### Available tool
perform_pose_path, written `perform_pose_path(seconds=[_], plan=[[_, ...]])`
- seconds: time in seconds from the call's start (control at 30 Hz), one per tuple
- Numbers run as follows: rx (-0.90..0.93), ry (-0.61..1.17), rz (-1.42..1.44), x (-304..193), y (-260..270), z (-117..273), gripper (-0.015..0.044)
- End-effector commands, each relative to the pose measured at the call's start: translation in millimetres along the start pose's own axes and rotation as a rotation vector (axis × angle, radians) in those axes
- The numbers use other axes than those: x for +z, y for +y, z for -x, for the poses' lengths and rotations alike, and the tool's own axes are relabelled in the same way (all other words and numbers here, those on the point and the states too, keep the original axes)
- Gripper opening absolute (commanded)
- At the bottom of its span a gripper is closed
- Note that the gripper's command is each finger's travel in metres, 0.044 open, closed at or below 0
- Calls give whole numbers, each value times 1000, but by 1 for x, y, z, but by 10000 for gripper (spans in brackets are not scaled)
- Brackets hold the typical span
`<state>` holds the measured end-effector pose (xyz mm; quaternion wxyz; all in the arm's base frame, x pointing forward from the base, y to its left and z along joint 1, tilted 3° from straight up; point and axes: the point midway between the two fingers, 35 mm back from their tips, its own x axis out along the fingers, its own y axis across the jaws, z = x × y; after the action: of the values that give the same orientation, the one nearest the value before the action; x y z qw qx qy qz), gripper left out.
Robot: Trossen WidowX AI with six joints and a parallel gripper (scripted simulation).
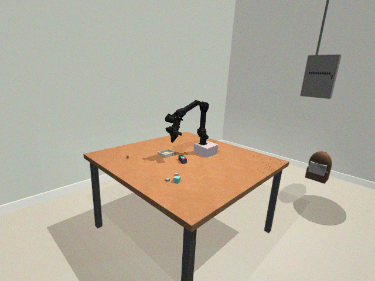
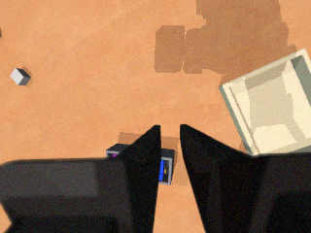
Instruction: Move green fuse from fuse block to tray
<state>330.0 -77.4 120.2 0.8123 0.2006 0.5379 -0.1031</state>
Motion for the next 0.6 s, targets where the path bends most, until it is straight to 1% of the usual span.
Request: perform_pose_path(seconds=[0.0, 0.07, 0.13, 0.57], plan=[[-89, 188, -49, -52, 26, -43, 61], [-149, 262, -62, -78, 34, -60, 61], [-176, 288, -65, -88, 36, -65, 61], [-176, 288, -65, -89, 36, -69, 61]])
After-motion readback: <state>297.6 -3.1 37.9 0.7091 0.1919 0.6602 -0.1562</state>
